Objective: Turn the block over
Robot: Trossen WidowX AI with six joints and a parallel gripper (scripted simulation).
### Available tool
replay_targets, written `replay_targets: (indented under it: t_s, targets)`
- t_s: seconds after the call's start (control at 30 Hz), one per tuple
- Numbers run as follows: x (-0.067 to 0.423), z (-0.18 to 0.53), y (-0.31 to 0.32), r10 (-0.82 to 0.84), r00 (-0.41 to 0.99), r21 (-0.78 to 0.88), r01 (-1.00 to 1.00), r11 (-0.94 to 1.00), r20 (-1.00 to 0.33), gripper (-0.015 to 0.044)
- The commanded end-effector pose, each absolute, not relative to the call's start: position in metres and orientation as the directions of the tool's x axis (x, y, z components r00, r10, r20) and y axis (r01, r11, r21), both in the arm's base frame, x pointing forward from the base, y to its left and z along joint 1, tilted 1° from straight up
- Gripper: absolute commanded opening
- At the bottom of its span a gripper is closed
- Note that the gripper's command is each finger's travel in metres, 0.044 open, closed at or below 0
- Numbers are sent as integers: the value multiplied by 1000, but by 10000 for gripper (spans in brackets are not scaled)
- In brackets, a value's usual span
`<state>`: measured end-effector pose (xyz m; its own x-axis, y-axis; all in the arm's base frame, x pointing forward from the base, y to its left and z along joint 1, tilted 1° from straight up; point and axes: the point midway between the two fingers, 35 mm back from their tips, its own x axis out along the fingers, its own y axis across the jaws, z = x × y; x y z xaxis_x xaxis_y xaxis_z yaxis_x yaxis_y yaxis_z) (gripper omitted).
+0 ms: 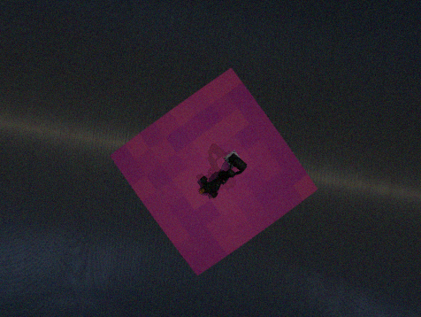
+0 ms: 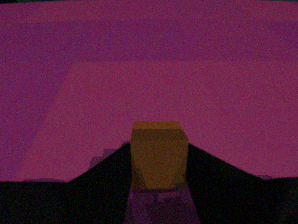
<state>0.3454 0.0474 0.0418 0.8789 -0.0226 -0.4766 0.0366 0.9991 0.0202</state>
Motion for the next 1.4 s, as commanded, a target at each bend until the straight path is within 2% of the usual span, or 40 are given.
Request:
replay_targets:
  t_s: [0.0, 0.27, 0.83, 1.37]
  targets:
    - [344, 38, 47, -27, 876, 13, 38, 999, -481, 0]
    - [344, 38, 47, -27, 876, 13, 38, 999, -481, 0]
    - [344, 38, 47, -27, 876, 13, 38, 999, -481, 440]
    - [344, 38, 47, -27, 876, 13, 38, 999, -481, 440]
